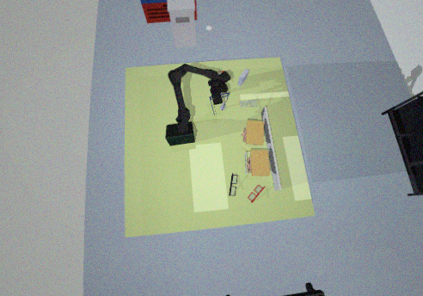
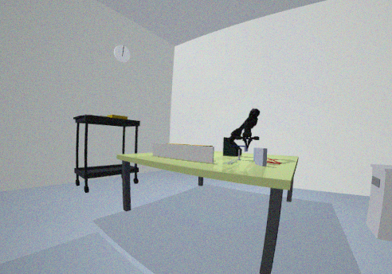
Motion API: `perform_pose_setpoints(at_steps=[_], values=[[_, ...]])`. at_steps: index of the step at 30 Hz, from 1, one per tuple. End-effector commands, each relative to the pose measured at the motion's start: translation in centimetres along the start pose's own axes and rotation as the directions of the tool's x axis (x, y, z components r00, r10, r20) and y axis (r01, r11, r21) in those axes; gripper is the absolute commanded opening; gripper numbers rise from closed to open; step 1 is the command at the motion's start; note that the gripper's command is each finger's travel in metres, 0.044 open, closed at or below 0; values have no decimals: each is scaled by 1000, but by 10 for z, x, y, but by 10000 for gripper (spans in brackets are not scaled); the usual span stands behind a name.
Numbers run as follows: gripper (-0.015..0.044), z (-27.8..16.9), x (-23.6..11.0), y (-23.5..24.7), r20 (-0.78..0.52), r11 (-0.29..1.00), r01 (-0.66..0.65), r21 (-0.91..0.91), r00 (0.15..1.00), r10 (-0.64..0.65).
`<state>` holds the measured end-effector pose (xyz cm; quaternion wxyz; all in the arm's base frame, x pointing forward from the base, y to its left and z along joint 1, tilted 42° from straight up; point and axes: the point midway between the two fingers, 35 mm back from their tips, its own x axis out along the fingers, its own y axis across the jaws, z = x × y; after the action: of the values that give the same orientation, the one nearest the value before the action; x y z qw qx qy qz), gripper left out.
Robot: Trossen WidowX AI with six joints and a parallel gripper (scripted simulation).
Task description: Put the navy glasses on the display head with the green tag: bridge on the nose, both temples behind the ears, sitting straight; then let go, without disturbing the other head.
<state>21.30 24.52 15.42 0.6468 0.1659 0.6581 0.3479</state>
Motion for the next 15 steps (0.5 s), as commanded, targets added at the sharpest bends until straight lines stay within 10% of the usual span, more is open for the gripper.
perform_pose_setpoints(at_steps=[1, 15], values=[[0, -3, 21, -2, -8, 1000, 5, 7, 1000, -5], [0, -11, 29, 3, -8, 1000, 3, 8, 1000, -3]])
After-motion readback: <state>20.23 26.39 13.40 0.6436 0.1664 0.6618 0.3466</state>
